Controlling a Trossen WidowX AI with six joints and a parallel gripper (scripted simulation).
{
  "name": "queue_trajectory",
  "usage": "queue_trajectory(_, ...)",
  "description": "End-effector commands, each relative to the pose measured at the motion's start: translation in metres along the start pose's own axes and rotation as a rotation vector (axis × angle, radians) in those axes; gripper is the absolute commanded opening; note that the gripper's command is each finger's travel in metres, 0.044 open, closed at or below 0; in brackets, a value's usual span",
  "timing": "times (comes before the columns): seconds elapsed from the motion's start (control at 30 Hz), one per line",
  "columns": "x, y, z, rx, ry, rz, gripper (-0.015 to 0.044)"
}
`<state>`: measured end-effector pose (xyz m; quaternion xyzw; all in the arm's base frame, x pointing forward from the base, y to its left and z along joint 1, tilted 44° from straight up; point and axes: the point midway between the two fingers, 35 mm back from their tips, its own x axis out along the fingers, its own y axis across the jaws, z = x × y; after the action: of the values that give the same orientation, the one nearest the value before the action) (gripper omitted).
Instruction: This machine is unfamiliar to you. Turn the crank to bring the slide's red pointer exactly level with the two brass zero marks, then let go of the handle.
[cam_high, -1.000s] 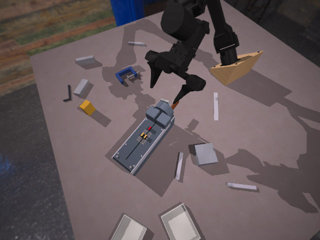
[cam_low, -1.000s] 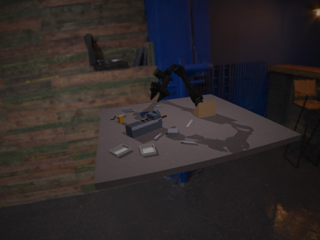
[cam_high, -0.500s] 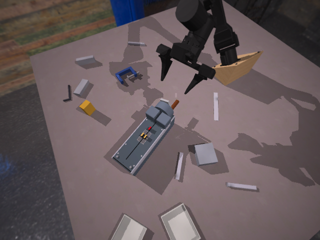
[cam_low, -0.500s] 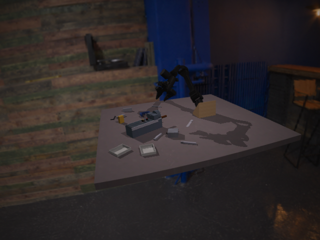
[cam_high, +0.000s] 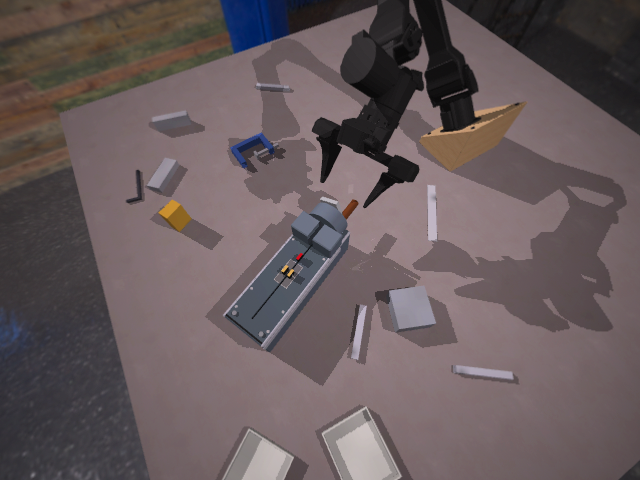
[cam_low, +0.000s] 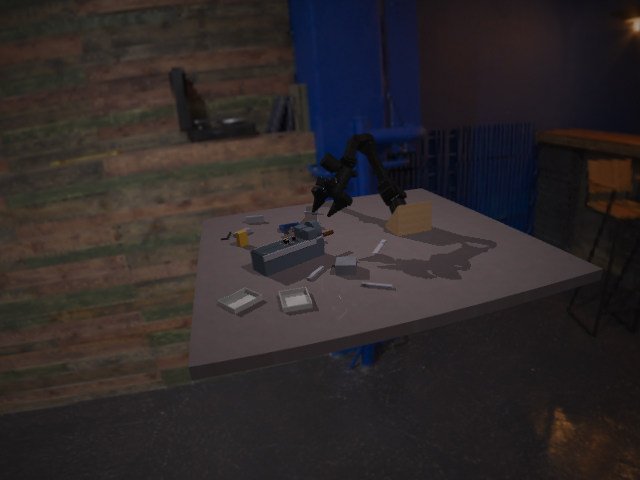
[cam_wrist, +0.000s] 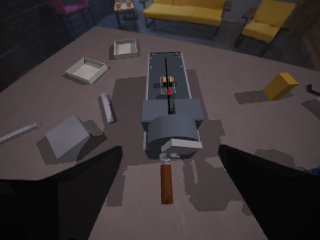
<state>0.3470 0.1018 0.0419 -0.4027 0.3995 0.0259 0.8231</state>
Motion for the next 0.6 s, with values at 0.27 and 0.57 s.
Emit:
queue_trajectory(0.27, 0.027, 0.002, -0.04, -0.016, 0.014, 0.003, 0.044)
queue_trajectory(0.57, 0.034, 0.002, -0.045, -0.016, 0.014, 0.003, 0.044)
